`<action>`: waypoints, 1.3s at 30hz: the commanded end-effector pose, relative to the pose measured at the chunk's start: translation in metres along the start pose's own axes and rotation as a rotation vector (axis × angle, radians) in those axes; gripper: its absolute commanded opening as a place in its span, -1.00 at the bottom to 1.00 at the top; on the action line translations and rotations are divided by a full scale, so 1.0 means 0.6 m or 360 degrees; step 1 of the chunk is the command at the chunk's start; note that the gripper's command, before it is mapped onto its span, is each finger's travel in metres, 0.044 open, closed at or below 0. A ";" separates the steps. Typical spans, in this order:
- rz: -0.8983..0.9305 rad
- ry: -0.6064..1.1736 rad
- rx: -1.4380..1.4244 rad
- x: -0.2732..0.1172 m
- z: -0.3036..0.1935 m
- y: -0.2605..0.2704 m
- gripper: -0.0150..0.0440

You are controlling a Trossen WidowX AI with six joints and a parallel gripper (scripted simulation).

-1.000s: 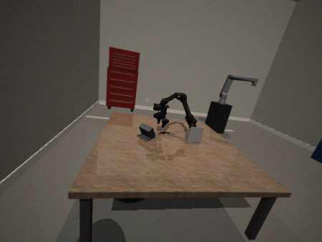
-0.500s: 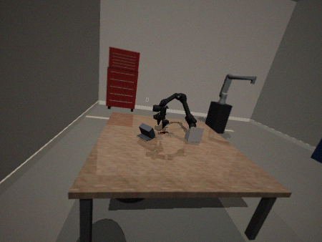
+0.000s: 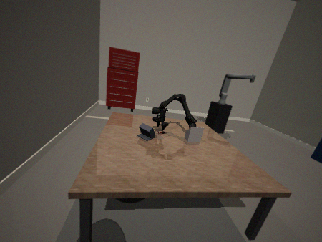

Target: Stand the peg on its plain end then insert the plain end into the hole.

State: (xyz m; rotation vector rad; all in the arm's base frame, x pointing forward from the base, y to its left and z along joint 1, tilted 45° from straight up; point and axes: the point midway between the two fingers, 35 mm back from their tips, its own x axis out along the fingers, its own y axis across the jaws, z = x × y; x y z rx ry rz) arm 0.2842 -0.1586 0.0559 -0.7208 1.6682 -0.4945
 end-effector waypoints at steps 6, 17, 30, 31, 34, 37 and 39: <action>0.0005 0.0000 -0.0007 0.025 -0.001 0.002 1.00; 0.0001 0.0002 -0.0007 0.054 -0.003 0.001 1.00; -0.0001 0.0003 -0.0008 0.068 -0.005 0.001 0.47; -0.0001 0.0003 -0.0008 0.068 -0.005 0.001 0.38; -0.0001 0.0003 -0.0008 0.068 -0.005 0.001 0.11; -0.0001 0.0003 -0.0008 0.068 -0.005 0.001 -0.12; -0.0001 0.0003 -0.0008 0.068 -0.005 0.001 -0.12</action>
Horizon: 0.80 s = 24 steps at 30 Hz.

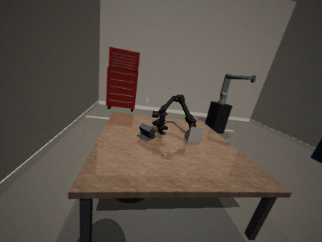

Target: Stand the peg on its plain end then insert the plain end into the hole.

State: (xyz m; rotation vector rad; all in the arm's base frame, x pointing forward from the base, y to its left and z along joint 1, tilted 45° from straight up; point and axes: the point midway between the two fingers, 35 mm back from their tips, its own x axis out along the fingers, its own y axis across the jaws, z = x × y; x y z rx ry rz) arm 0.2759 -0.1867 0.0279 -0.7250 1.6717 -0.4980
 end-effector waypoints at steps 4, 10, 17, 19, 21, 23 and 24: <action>0.0005 -0.0004 -0.0005 0.000 0.001 0.001 -0.12; 0.0005 -0.0004 -0.0005 0.000 0.001 0.001 -0.21; 0.0005 -0.0004 -0.0005 0.000 0.001 0.001 -0.33; 0.0005 -0.0004 -0.0005 0.000 0.001 0.001 -0.33; 0.0005 -0.0004 -0.0005 0.000 0.001 0.001 -0.33; 0.0005 -0.0004 -0.0005 0.000 0.001 0.001 -0.33; 0.0005 -0.0004 -0.0005 0.000 0.001 0.001 -0.33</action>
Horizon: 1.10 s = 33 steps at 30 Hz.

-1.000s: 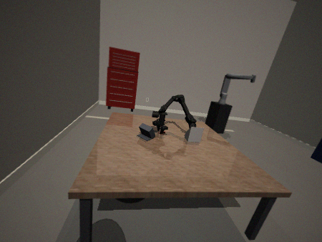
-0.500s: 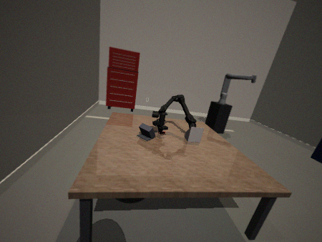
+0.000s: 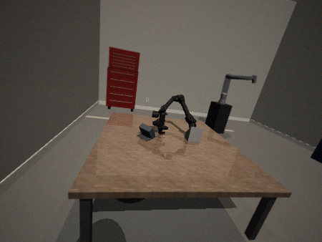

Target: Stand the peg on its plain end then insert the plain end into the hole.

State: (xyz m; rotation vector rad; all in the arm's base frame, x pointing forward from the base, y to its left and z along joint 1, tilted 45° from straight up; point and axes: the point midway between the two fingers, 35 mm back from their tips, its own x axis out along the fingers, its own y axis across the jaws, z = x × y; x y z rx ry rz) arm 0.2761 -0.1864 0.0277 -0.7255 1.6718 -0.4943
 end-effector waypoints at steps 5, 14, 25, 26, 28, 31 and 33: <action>0.0001 -0.0022 0.0000 -0.001 -0.001 0.000 -0.33; 0.0000 -0.0150 -0.0001 -0.010 -0.006 0.000 -0.33; 0.0000 -0.0302 -0.0001 -0.020 -0.013 0.000 -0.33; 0.0001 -0.0315 -0.0001 -0.021 -0.014 0.000 -0.33; 0.0001 -0.0343 -0.0002 -0.023 -0.015 0.000 -0.33; 0.0001 -0.0384 -0.0002 -0.025 -0.017 0.000 -0.33; 0.0001 -0.0412 -0.0002 -0.027 -0.019 0.000 -0.33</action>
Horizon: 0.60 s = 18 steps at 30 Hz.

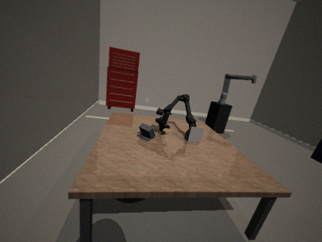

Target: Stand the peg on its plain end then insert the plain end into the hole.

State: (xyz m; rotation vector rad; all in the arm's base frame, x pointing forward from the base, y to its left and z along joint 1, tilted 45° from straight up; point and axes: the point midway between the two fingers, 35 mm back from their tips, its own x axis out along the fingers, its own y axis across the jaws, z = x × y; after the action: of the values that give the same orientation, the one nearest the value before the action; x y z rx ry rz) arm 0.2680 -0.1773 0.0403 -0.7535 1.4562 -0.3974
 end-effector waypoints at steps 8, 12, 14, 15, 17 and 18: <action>0.0004 -0.0157 -0.0004 -0.011 -0.006 0.001 -0.33; 0.0004 -0.0212 -0.0004 -0.014 -0.008 0.001 -0.33; 0.0004 -0.0239 -0.0005 -0.016 -0.010 0.001 -0.33; 0.0004 -0.0253 -0.0005 -0.017 -0.010 0.001 -0.33; 0.0004 -0.0281 -0.0005 -0.019 -0.012 0.001 -0.33; 0.0004 -0.0294 -0.0005 -0.020 -0.012 0.001 -0.33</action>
State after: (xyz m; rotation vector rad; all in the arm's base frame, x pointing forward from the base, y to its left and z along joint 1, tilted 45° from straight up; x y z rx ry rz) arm 0.2606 -0.1721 0.0480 -0.7668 1.3110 -0.3303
